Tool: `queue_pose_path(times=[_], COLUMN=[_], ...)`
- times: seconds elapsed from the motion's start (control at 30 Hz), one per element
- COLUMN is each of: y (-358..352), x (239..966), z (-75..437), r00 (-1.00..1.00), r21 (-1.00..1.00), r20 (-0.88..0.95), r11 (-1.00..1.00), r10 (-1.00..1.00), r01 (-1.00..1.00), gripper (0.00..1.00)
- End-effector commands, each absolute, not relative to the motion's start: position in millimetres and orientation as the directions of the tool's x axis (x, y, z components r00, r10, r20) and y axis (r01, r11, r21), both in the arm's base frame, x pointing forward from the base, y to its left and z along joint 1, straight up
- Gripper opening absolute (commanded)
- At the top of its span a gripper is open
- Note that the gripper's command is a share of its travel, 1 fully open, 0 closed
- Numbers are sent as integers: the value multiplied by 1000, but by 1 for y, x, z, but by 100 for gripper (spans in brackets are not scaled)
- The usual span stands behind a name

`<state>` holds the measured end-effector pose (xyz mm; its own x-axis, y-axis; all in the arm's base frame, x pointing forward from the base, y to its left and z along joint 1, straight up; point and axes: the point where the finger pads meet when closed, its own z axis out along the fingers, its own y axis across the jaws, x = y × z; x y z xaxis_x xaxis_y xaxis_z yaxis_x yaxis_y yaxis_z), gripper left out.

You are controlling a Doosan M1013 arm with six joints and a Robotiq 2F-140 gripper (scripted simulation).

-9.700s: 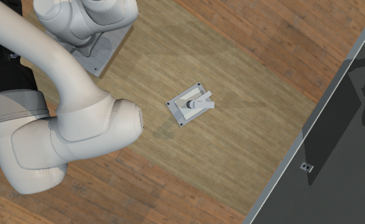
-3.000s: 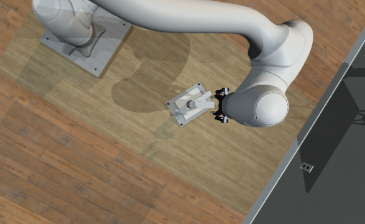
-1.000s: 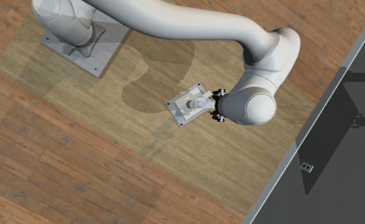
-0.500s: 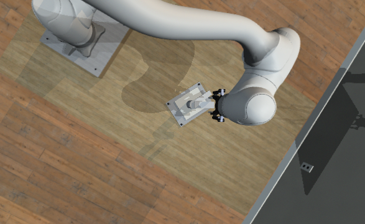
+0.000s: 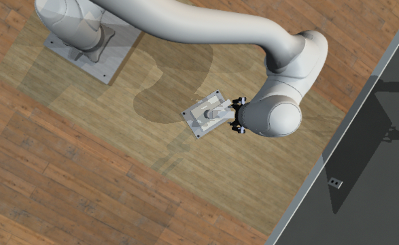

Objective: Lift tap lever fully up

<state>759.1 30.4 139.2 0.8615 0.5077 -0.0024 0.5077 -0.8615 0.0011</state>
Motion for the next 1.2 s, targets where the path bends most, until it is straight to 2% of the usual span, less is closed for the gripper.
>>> queue_pose_path(times=[0.0,1.17], y=[30,30], x=[759,759], z=[138,101], r00=[862,862], r21=[1,1], r20=[-2,-2], r11=[-862,-862], r10=[508,508], r01=[508,508], gripper=[42,42])
